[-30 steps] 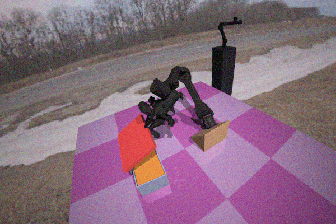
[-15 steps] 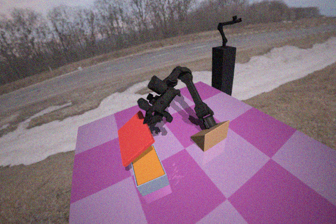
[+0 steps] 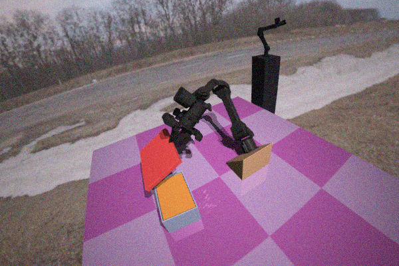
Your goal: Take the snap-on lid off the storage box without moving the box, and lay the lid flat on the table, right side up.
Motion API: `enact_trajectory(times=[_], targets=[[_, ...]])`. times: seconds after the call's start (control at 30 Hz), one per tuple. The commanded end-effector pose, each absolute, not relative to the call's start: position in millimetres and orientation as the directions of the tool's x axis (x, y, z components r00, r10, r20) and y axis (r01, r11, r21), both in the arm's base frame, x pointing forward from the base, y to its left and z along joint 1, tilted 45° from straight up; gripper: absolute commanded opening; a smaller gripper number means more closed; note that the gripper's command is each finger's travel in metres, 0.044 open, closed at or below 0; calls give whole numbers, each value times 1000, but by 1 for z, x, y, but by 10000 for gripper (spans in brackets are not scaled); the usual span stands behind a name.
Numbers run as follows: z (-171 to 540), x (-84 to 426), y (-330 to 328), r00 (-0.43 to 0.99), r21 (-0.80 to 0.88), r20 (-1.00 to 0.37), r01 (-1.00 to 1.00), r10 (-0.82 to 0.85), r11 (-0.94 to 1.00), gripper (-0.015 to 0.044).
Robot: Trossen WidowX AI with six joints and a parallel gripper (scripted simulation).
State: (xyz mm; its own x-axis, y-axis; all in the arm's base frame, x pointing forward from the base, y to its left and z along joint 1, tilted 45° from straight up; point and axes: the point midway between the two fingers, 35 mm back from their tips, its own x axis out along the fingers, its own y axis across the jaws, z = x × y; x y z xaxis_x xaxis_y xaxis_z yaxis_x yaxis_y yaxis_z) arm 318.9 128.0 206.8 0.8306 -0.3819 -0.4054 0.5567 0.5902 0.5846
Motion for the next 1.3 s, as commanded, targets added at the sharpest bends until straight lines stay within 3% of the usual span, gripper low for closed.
enact_trajectory(times=[0.0, 1.27], targets=[[216, 317, 124, 837, 594, -404, 547, -369, 591, 0], [268, 314, 69, 837, 592, -403, 547, -370, 592, 0]])
